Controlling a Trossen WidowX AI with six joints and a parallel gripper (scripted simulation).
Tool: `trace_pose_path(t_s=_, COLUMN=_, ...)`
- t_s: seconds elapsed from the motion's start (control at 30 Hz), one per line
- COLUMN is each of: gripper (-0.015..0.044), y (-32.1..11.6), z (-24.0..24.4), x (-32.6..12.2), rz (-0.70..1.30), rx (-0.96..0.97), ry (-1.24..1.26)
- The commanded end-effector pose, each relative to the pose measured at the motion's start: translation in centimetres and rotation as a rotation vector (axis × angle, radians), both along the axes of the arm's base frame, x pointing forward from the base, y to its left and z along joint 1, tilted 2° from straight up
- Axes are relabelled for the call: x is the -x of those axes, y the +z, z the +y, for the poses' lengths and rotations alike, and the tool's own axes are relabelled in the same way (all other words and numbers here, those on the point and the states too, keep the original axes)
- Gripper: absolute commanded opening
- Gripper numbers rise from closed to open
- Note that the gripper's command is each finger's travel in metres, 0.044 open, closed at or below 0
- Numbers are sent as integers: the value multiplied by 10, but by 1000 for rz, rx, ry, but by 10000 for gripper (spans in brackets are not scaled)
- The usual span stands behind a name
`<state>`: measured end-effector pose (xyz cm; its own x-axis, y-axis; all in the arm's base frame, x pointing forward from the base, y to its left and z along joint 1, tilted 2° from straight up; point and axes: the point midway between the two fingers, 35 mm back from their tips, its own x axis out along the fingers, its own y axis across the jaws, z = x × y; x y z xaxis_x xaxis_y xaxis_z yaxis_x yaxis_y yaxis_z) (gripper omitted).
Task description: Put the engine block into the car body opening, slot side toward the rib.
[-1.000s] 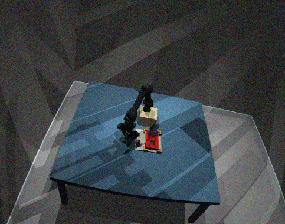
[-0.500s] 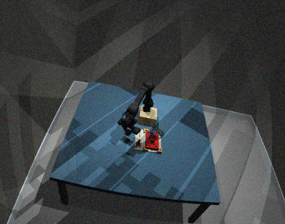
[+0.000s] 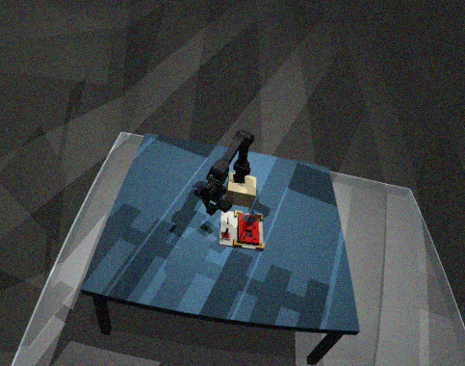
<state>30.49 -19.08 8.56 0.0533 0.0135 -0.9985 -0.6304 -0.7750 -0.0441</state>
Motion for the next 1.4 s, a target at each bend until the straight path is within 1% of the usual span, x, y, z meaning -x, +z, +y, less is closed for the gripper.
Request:
trace_pose_path(t_s=0.0, gripper=0, y=13, z=0, x=1, rz=-13, rx=12, ry=-4)
trace_pose_path(t_s=0.1, gripper=0, y=10, z=0, x=1, rz=-13, rx=12, ry=-4)
trace_pose_path(t_s=0.27, gripper=0, y=-14, z=1, x=0, rz=-13, rx=12, ry=-4)
trace_pose_path(t_s=0.67, gripper=0, y=-12, z=3, x=2, rz=-67, rx=57, ry=-7)
trace_pose_path(t_s=0.8, gripper=0, y=-13, z=5, x=4, rz=-143, rx=119, ry=-10)
trace_pose_path(t_s=1.37, gripper=0, y=-23, z=16, x=18, rz=-569, rx=465, ry=-35)
